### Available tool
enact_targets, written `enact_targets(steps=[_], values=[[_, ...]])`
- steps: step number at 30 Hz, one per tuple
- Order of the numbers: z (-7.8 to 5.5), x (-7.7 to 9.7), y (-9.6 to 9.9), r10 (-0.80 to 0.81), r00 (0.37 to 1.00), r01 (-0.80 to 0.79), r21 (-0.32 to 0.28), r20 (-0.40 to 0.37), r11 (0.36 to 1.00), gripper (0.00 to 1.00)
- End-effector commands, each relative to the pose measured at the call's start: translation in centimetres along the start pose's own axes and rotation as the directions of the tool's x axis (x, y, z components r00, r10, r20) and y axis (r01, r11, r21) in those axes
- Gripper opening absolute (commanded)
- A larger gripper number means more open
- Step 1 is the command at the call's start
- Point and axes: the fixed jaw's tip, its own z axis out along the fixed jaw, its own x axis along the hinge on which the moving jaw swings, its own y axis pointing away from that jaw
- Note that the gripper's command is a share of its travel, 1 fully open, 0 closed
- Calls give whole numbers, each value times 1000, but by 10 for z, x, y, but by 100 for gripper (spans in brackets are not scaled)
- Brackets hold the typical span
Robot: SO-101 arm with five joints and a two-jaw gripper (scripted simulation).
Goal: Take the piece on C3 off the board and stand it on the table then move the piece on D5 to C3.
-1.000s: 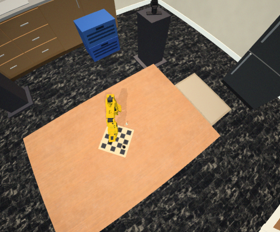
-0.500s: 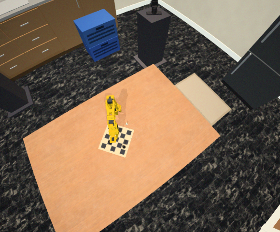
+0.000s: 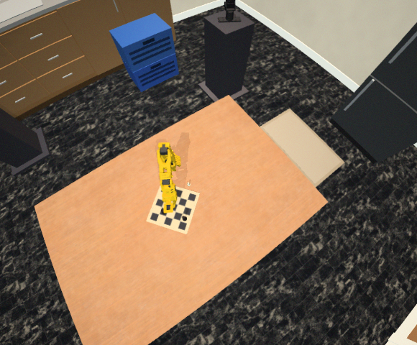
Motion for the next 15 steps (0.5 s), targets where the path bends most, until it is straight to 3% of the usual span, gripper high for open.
enact_targets(steps=[1,15], values=[[3,7,2,-13,1000,13,-6,-23,1000,0],[4,14,3,-14,1000,14,-7,-24,1000,0]])
